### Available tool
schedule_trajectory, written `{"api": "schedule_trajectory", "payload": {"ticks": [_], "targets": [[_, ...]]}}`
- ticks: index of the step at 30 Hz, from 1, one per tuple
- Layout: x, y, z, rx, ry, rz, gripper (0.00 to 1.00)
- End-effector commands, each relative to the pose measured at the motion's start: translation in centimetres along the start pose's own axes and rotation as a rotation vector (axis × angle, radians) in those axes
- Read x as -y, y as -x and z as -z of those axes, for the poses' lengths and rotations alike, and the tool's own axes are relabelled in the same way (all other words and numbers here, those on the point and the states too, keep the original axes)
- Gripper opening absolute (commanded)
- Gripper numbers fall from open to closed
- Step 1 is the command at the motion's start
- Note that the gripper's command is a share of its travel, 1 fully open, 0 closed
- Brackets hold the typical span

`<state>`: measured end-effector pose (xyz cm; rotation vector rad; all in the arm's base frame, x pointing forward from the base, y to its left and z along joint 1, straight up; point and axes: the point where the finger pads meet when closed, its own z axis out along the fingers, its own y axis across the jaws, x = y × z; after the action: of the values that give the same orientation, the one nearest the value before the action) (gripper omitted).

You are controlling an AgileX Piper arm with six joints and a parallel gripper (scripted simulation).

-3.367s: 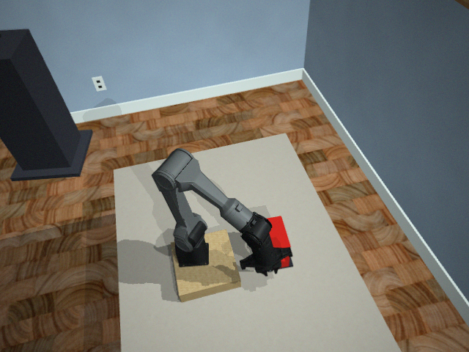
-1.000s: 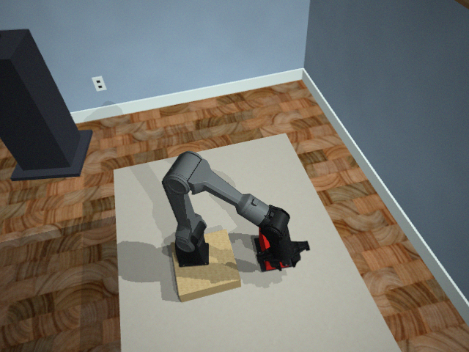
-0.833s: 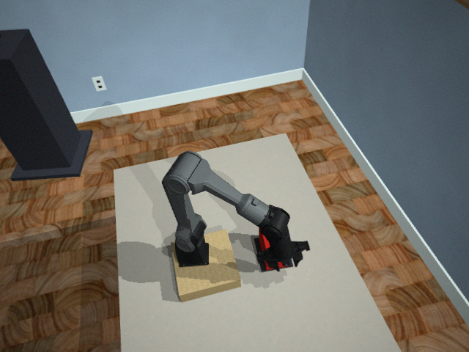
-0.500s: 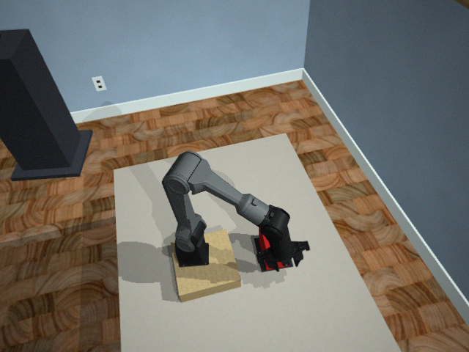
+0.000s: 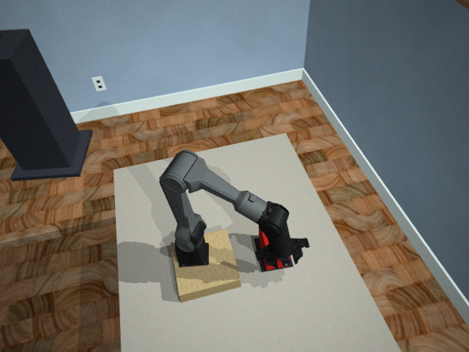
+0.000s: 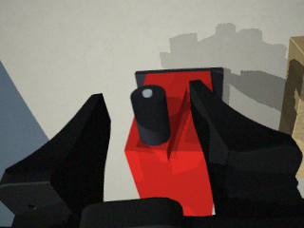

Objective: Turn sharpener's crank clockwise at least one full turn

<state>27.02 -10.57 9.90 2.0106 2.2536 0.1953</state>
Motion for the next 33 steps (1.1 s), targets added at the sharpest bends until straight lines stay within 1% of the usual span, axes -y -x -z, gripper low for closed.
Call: {"api": "schedule_trajectory", "payload": {"ticks": [1,18,33], "targets": [[-0.1,0.1,0.7,0.004,0.004,0.0,0.69],[-0.1,0.1,4.6,0.004,0.004,0.0,0.69],[0.0,0.0,4.4,0.001,0.001,0.0,0.69]]}}
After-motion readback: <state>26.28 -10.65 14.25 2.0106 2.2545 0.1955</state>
